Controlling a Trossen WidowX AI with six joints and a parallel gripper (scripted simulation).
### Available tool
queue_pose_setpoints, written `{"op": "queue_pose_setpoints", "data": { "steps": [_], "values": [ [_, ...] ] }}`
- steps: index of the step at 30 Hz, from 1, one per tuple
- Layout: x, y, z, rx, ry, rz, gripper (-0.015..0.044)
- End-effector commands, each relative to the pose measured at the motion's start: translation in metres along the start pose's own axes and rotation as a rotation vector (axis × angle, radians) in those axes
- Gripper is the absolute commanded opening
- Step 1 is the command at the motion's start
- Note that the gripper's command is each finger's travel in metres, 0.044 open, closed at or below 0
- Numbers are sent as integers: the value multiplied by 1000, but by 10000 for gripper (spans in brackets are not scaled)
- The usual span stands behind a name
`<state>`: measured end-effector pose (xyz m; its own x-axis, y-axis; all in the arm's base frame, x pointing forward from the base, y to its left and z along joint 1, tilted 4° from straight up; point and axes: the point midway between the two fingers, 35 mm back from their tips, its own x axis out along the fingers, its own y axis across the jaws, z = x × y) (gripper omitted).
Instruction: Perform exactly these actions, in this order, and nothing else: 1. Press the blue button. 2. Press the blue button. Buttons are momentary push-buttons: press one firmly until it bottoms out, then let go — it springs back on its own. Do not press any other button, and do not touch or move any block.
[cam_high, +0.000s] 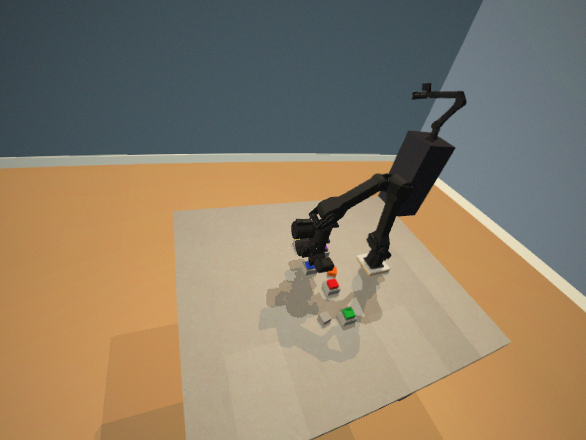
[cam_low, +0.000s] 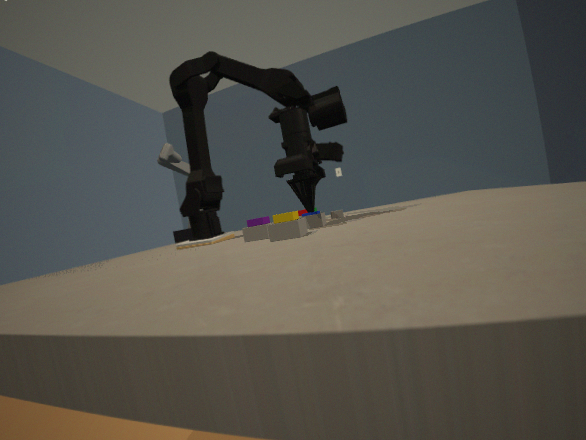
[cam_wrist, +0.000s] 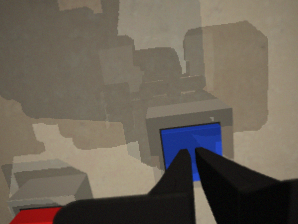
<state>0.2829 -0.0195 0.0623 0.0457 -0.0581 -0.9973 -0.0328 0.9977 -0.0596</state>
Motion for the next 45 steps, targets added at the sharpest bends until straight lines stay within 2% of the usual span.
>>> {"op": "queue_pose_setpoints", "data": {
  "steps": [1,7,11,37,45],
  "values": [
    [1,-1,0,-5,1,-5,20],
    [-3,0,0,0,0,0,20],
    [-34,-1,0,-5,1,-5,20],
    [0,-1,0,-5,1,-5,20],
    [1,-1,0,-5,1,-5,20]
  ]
}}
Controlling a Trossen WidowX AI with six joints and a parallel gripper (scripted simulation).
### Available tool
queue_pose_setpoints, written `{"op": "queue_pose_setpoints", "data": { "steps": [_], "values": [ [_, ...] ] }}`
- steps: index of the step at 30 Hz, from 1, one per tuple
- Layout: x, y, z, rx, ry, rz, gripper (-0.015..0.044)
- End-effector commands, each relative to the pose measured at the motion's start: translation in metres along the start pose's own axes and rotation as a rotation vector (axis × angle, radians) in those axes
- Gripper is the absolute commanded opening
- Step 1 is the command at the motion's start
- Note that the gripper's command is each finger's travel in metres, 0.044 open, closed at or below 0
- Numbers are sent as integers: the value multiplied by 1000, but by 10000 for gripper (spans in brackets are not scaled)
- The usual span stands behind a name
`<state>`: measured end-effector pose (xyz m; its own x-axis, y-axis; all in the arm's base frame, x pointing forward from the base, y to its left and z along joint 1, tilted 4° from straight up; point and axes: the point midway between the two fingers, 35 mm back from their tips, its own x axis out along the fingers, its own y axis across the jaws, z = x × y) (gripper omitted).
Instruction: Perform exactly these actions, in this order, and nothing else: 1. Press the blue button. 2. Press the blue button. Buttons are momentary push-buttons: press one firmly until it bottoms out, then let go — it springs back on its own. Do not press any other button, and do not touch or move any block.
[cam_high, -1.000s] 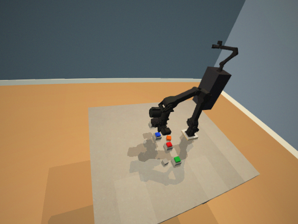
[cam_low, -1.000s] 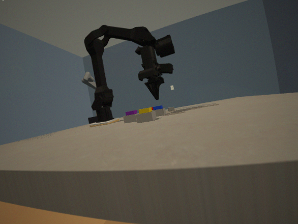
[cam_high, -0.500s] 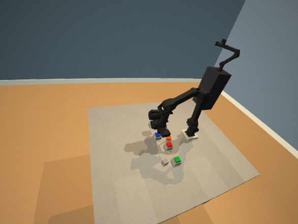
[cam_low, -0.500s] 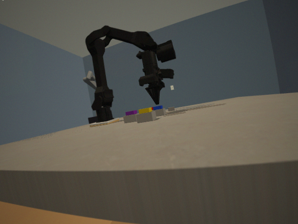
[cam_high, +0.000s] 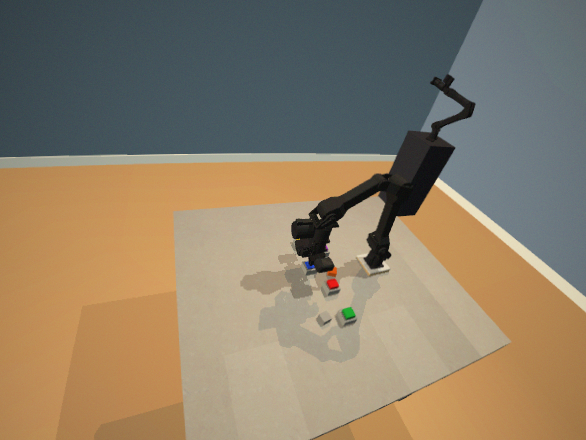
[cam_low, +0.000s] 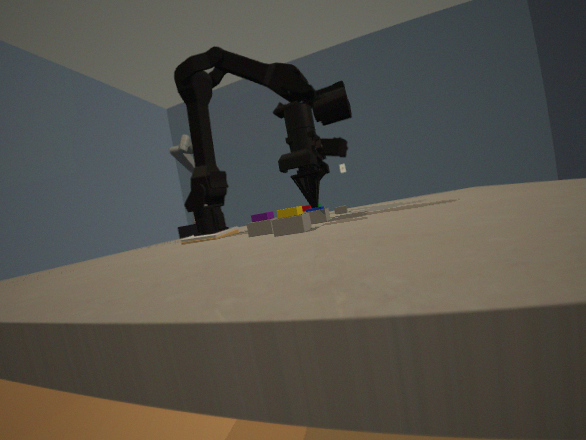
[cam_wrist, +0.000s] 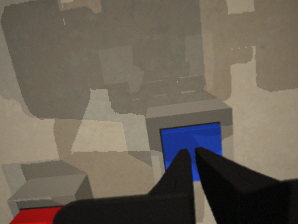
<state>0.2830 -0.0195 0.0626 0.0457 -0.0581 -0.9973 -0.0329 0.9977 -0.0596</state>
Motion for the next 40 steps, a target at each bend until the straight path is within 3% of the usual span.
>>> {"op": "queue_pose_setpoints", "data": {
  "steps": [1,10,14,17,20,31,35,40],
  "values": [
    [1,-1,0,-5,1,-5,20],
    [1,-1,0,-5,1,-5,20],
    [-31,-1,0,-4,1,-5,20],
    [-34,-1,0,-5,1,-5,20],
    [-39,19,5,-5,0,-1,99],
    [-81,176,-9,-4,4,18,387],
    [-95,227,-36,-4,6,18,400],
    [-98,235,-41,-4,5,16,400]
  ]
}}
